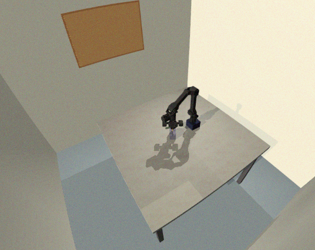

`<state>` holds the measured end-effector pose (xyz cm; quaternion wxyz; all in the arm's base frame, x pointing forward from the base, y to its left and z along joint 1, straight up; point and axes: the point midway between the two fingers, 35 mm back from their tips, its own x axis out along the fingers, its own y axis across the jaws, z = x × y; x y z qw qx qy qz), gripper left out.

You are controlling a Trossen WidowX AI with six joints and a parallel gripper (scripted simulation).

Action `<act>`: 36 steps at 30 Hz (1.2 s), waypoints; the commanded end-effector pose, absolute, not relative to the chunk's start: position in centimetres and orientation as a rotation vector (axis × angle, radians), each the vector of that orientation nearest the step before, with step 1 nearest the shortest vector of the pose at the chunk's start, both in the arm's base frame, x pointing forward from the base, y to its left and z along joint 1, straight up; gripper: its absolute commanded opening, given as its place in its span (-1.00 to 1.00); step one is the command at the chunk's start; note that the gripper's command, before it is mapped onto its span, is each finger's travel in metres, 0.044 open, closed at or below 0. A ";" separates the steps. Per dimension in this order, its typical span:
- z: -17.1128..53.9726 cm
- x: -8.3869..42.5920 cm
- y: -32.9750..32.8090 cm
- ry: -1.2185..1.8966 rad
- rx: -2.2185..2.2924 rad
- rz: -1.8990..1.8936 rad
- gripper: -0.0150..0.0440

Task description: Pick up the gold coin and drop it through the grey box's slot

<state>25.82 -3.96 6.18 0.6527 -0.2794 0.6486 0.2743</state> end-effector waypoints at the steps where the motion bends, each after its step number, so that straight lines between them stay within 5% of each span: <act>1: 5.8 25.6 -3.9 1.478 -0.629 0.623 -0.49; 11: 5.4 25.6 -3.9 1.479 -0.626 0.620 -0.49; 17: 5.7 25.8 -4.0 1.472 -0.633 0.621 0.04; 26: 5.7 25.8 -4.0 1.472 -0.633 0.621 0.05; 36: 7.7 25.7 -4.0 1.473 -0.632 0.621 0.94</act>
